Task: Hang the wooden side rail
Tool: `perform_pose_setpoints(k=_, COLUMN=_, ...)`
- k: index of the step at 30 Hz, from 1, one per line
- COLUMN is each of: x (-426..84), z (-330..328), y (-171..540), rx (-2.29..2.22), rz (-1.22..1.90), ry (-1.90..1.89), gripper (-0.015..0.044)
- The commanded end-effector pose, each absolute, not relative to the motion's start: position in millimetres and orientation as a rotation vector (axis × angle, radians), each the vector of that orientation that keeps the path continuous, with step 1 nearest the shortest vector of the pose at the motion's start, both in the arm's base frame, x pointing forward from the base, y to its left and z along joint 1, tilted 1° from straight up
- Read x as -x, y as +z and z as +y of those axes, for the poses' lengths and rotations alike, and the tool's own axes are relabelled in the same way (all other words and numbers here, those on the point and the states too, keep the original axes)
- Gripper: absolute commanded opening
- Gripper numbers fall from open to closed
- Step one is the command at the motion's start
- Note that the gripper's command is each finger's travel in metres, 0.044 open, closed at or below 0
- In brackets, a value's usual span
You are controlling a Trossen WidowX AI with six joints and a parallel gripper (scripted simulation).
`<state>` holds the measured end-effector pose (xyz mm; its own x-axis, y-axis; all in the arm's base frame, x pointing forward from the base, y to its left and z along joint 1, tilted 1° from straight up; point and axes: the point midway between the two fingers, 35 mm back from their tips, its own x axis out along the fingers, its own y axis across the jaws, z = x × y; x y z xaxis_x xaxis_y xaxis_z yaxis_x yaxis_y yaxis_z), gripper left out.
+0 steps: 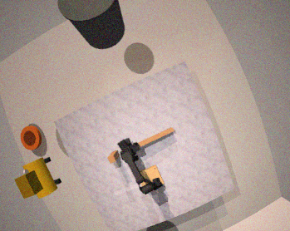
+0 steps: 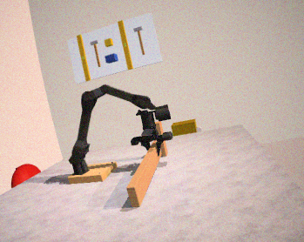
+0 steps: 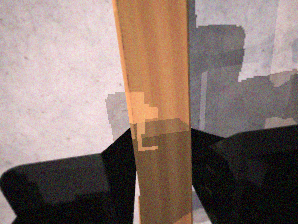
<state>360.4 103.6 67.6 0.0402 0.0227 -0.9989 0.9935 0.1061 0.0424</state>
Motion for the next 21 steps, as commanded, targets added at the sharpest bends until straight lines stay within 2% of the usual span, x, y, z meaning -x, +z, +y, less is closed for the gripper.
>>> perform_pose_setpoints(k=1, x=-360.5, z=106.5, y=70.3, rx=-1.172, rz=1.241, ry=-1.081, gripper=0.0000)
perform_pose_setpoints(k=21, x=-359.9, z=108.4, y=72.3, rx=-1.172, rz=1.241, ry=-1.081, gripper=0.0000)
